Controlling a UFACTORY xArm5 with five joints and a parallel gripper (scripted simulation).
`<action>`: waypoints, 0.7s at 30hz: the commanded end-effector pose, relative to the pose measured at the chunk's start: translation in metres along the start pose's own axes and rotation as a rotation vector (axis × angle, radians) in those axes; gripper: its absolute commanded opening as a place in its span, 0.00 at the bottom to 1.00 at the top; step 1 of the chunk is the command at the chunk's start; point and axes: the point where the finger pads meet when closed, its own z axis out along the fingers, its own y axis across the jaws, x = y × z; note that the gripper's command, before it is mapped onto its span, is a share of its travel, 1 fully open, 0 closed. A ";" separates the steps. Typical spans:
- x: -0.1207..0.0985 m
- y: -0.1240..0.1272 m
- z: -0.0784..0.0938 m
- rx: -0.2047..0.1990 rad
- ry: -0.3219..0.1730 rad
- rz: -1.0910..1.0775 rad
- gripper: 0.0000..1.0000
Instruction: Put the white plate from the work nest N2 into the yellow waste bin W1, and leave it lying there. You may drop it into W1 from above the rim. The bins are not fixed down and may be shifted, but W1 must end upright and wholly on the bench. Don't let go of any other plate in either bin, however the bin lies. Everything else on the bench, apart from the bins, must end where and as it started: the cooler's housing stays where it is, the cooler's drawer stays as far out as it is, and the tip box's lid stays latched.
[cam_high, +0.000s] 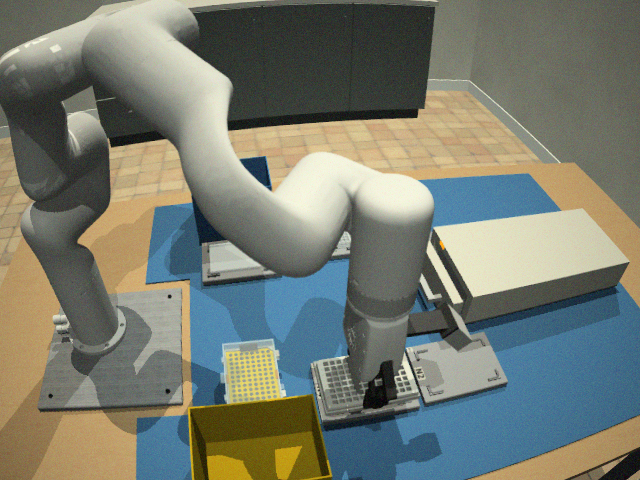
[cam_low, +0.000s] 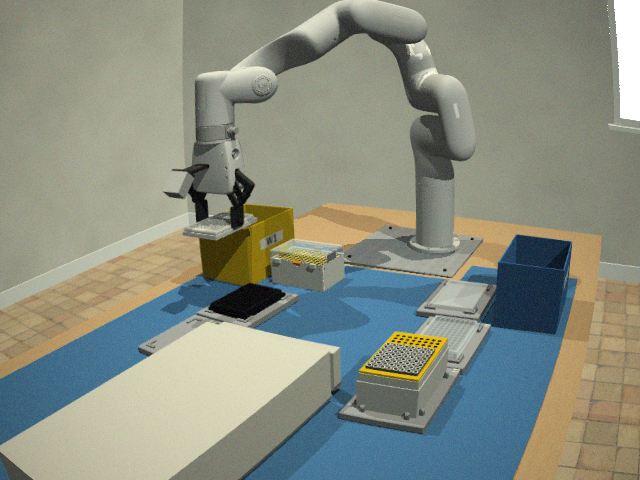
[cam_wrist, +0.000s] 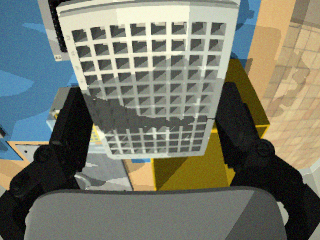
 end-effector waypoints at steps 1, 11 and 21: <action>-0.009 0.004 -0.002 -0.003 0.004 0.000 0.00; -0.029 0.012 -0.001 -0.003 0.003 0.000 0.00; -0.054 0.021 -0.001 -0.002 0.002 0.000 0.00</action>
